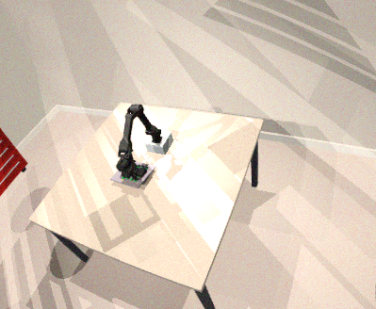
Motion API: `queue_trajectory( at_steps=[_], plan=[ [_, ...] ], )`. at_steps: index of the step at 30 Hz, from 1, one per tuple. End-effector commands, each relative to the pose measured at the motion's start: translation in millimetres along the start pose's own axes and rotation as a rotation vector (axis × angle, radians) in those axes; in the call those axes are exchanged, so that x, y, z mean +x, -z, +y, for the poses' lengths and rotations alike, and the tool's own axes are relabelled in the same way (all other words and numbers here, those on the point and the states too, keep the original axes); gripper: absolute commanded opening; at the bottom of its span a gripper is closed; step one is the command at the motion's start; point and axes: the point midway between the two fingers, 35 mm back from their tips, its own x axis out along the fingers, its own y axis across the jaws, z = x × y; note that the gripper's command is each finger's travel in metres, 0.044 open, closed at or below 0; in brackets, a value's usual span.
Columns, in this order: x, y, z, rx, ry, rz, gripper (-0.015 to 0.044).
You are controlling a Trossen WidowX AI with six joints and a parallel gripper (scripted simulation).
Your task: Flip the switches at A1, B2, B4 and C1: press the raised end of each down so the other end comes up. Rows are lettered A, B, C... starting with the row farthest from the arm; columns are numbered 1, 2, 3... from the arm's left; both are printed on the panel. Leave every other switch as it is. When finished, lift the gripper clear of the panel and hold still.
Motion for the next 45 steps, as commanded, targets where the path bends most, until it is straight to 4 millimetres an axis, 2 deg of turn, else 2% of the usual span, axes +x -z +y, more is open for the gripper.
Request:
queue_trajectory(
  at_steps=[1,45],
  plan=[
    [1.4,-0.5,-0.7,0.005,0.004,-0.003,0.0000],
    [5.2,-0.6,-0.7,0.005,0.004,-0.003,0.0000]
  ],
)
